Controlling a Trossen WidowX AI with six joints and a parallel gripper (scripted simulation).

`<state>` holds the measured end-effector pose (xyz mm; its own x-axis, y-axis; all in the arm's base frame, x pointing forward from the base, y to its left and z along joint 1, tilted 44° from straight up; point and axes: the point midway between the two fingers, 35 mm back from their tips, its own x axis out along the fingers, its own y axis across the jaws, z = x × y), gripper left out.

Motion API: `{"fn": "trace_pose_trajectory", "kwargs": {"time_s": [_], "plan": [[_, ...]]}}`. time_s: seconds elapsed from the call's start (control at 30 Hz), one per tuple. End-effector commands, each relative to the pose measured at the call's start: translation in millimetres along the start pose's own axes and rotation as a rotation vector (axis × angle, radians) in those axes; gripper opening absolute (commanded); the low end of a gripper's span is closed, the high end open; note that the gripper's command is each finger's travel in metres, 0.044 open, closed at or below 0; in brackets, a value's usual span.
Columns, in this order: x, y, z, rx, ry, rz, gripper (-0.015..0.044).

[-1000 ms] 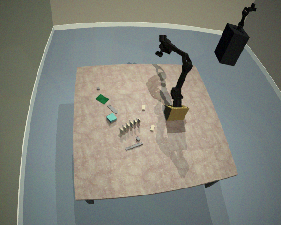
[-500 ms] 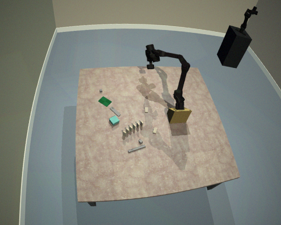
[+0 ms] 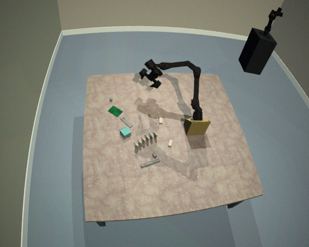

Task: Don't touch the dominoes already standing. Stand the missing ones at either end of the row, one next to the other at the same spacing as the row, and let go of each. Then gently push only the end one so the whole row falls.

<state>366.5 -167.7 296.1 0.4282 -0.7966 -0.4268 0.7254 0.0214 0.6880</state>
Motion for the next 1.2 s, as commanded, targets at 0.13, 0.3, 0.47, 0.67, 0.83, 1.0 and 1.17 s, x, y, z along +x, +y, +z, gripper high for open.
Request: {"fn": "trace_pose_trajectory", "kwargs": {"time_s": [0.13,0.3,0.47,0.67,0.83,1.0,1.17], "plan": [[-8,-35,-123,-0.575,0.206,-0.025,0.044],[-26,-71,-193,-0.988,0.331,-0.009,0.044],[-52,-122,-256,-1.439,0.45,0.031,0.044],[-88,-198,-309,-2.021,0.575,0.106,0.044],[-116,-273,-329,-2.563,0.661,0.18,0.044],[-139,-349,-328,-3.124,0.719,0.244,0.044],[-145,-373,-324,-3.297,0.73,0.254,0.044]]}}
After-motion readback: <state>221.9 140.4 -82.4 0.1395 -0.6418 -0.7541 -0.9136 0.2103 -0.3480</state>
